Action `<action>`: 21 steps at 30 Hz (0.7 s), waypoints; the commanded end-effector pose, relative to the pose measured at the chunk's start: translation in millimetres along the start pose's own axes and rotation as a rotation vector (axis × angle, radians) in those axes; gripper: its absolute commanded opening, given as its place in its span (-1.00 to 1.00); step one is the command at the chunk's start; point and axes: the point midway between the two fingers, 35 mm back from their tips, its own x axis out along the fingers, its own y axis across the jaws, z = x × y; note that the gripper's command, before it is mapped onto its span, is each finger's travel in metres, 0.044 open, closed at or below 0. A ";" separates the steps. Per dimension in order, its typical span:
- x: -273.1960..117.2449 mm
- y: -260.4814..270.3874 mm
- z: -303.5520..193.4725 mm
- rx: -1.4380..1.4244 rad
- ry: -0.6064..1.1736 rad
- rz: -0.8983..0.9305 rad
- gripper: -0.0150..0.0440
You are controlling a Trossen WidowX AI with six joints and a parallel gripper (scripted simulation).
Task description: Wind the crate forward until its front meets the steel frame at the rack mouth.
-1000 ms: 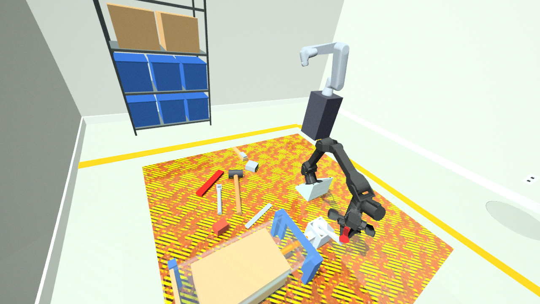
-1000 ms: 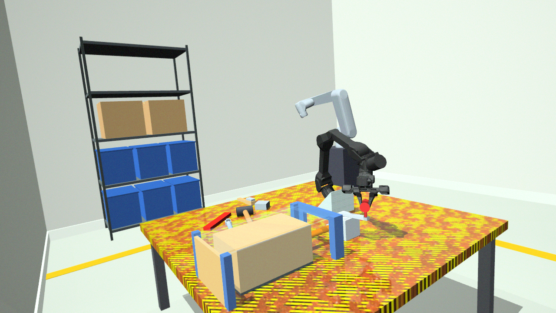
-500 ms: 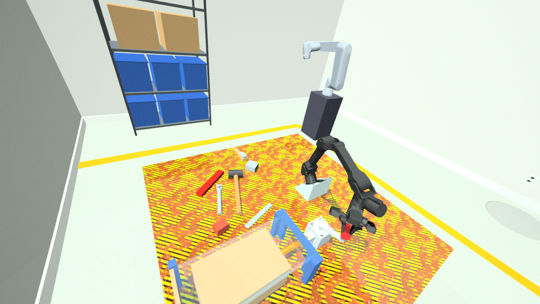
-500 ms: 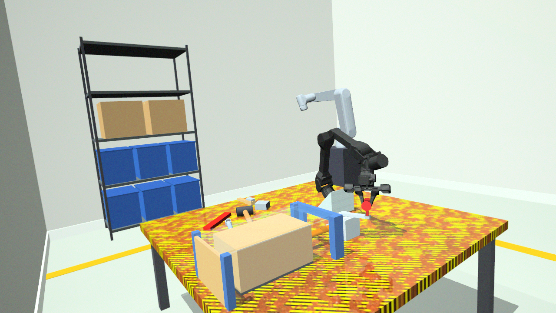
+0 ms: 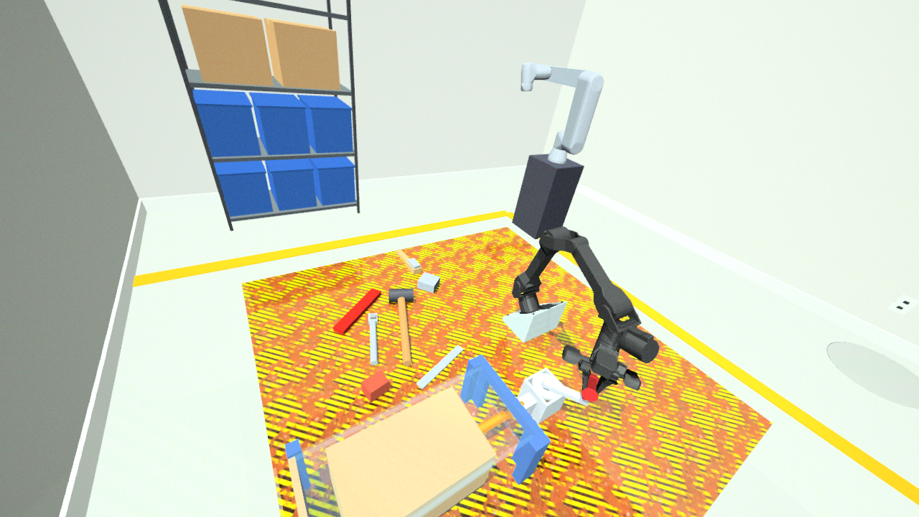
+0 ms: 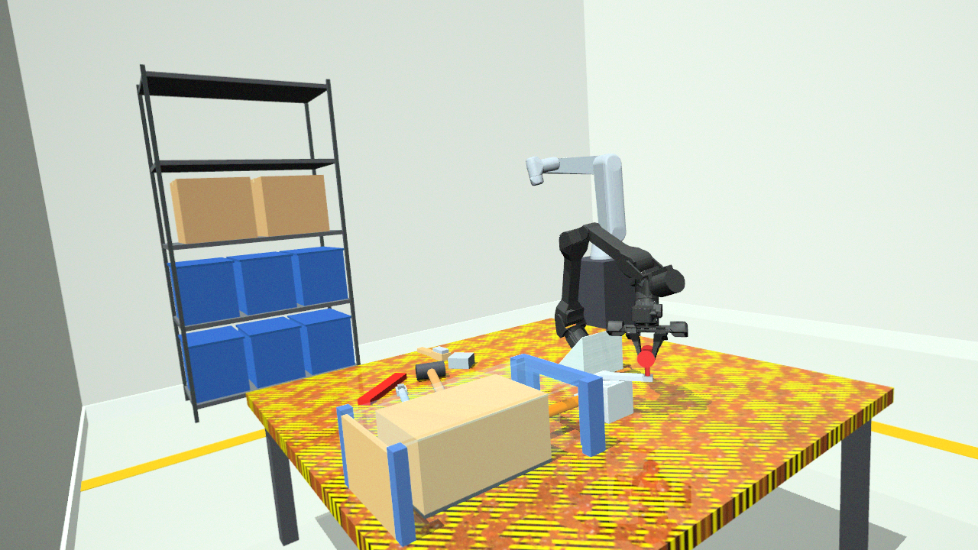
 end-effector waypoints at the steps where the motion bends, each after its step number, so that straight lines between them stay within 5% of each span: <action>1: -2.6 -0.5 -14.5 -0.012 0.022 -0.002 -0.49; 21: -13.7 -8.6 -38.1 -0.013 0.025 -0.003 -0.49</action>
